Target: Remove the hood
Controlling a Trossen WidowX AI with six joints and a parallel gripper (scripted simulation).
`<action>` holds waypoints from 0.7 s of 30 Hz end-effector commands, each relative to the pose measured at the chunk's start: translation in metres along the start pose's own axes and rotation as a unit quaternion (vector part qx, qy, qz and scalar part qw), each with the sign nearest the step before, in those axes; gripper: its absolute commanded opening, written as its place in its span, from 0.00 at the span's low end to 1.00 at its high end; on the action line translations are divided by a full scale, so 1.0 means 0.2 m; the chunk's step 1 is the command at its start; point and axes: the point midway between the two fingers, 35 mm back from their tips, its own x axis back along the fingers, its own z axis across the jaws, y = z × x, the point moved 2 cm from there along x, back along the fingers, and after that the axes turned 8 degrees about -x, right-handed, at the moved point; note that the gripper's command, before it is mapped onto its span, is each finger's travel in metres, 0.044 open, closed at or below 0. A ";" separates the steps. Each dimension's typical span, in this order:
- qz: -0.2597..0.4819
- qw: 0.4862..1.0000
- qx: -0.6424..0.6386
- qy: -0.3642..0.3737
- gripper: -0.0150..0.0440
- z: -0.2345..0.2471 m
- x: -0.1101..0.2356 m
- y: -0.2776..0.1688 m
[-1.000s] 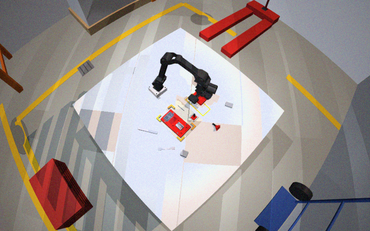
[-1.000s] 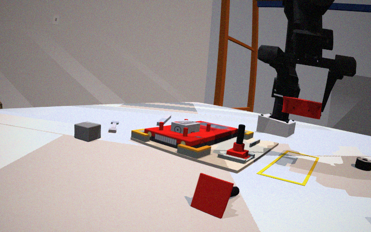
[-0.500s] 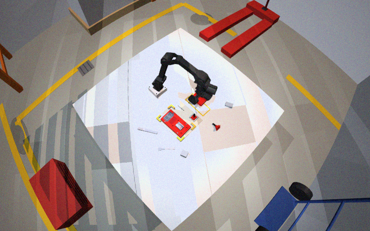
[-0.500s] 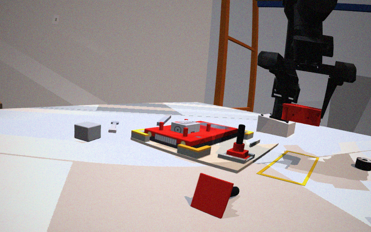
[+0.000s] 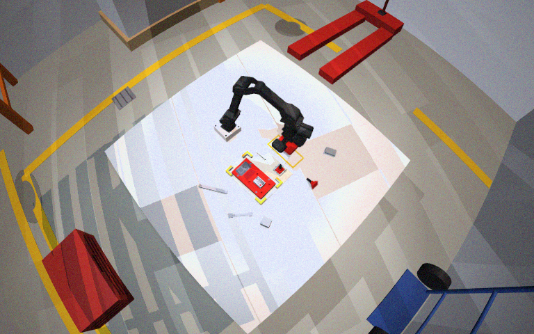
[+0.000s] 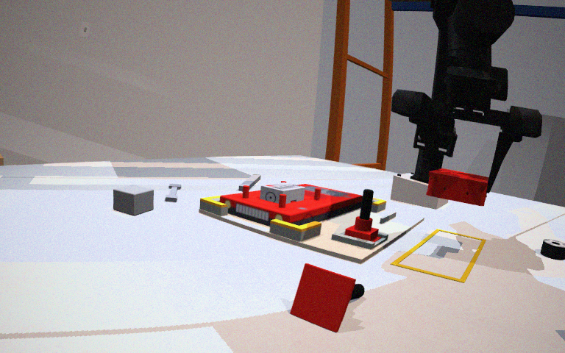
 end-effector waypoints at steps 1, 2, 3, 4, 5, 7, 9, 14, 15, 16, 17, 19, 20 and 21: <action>0.003 1.000 -0.002 0.000 0.25 0.00 -0.03 0.00; 0.003 1.000 -0.002 0.000 0.25 0.00 -0.03 0.00; 0.003 1.000 -0.002 0.000 0.25 0.00 -0.04 0.00; 0.003 1.000 -0.002 0.000 0.25 0.00 -0.04 0.00; 0.003 1.000 -0.002 0.000 0.25 0.00 -0.05 0.00; 0.003 1.000 -0.002 0.000 0.25 0.00 -0.06 0.00; 0.003 1.000 -0.002 0.000 0.25 0.00 -0.06 0.00; 0.003 1.000 -0.002 0.000 0.25 0.00 -0.09 0.00; 0.003 1.000 -0.002 0.000 0.25 0.00 -0.09 0.00; 0.003 1.000 -0.002 0.000 0.25 0.00 -0.10 -0.01; 0.003 1.000 -0.002 0.000 0.25 0.00 -0.10 -0.01; 0.003 1.000 -0.002 0.000 0.25 0.00 -0.11 -0.01; 0.003 1.000 -0.002 0.000 0.25 0.00 -0.12 -0.01; 0.003 1.000 -0.002 0.000 0.25 0.00 -0.12 -0.01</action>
